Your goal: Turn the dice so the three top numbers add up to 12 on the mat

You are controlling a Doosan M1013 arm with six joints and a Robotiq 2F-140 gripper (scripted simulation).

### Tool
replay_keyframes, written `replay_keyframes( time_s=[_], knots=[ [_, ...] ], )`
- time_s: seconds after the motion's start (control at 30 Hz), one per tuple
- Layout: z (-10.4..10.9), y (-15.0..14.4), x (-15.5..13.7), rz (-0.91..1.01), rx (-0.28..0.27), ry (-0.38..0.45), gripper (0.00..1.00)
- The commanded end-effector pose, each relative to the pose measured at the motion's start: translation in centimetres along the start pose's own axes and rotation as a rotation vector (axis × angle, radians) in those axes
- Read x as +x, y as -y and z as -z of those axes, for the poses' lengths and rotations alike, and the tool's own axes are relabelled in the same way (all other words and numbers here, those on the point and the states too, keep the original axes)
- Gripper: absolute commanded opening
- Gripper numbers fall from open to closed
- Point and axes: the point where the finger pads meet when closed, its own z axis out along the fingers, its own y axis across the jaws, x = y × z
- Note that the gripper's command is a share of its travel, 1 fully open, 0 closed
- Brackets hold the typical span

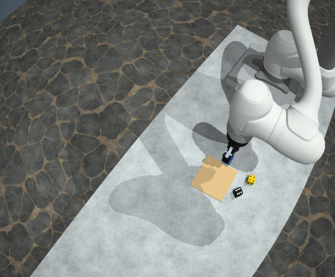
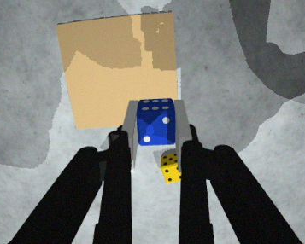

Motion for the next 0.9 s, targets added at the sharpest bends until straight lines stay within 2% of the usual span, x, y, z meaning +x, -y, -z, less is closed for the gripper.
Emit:
replay_keyframes(
  time_s=[0.0, 0.5, 0.67, 0.87],
  knots=[
    [0.1, -0.2, 0.7, -0.013, 0.001, 0.0, 0.16],
    [-0.3, -0.2, 0.7, -0.013, 0.001, 0.001, 0.16],
    [-1.7, -0.2, 0.7, -0.013, 0.001, 0.001, 0.16],
    [-4.5, -0.1, 0.7, -0.013, 0.001, 0.001, 0.16]
  ],
)
